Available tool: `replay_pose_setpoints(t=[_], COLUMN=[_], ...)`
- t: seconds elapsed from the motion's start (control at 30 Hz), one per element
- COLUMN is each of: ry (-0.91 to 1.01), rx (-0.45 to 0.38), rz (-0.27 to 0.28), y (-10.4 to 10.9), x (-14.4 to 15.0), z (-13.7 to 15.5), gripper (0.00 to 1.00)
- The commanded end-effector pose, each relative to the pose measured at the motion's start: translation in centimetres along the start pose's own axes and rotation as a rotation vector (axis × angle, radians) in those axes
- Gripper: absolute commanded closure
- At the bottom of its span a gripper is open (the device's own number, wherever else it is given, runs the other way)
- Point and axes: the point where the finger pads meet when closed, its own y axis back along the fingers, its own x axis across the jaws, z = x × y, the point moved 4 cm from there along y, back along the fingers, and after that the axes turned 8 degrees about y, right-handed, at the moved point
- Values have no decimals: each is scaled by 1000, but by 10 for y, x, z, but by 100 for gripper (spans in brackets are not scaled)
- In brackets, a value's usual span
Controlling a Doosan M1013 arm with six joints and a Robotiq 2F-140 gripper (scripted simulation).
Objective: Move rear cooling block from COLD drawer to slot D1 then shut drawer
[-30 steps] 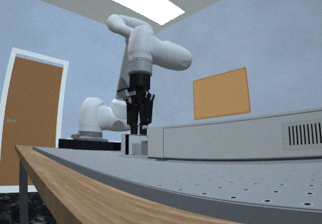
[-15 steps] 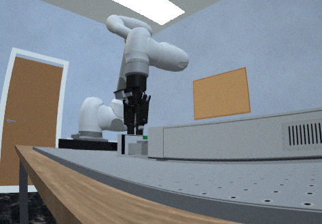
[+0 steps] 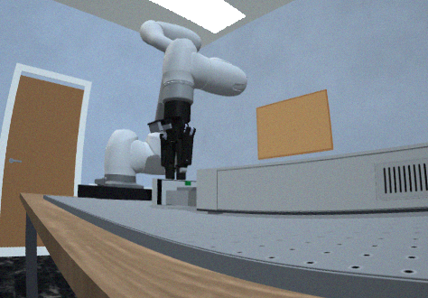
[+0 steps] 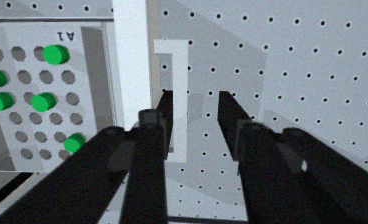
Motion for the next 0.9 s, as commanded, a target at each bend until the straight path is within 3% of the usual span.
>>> replay_pose_setpoints(t=[0.0, 0.87], ry=[0, 0], rx=[0, 0], rz=[-1, -1], y=[1, 1], x=[1, 32], z=[0, 4], gripper=[66, 66])
